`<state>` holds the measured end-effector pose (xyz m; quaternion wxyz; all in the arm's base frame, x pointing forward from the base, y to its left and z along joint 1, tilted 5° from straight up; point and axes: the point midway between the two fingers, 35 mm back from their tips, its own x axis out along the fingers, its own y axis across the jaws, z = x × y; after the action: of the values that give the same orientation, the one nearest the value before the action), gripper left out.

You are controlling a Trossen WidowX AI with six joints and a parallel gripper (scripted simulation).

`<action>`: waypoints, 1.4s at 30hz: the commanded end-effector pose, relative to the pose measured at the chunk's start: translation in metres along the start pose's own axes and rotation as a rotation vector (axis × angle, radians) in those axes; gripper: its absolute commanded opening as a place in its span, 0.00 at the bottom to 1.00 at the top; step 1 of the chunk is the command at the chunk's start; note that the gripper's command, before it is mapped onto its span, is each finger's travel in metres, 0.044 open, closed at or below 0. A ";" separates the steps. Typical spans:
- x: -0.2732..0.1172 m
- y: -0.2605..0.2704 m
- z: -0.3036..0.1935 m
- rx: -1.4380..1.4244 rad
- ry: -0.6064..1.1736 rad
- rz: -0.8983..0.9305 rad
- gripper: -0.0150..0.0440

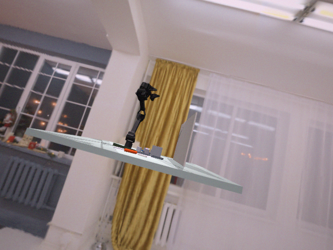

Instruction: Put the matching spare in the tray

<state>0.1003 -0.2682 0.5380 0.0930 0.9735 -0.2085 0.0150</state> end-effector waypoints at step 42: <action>0.177 -0.279 0.196 2.340 -1.058 0.903 1.00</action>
<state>0.3587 -0.1770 0.3393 -0.8768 0.3524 -0.2949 -0.1416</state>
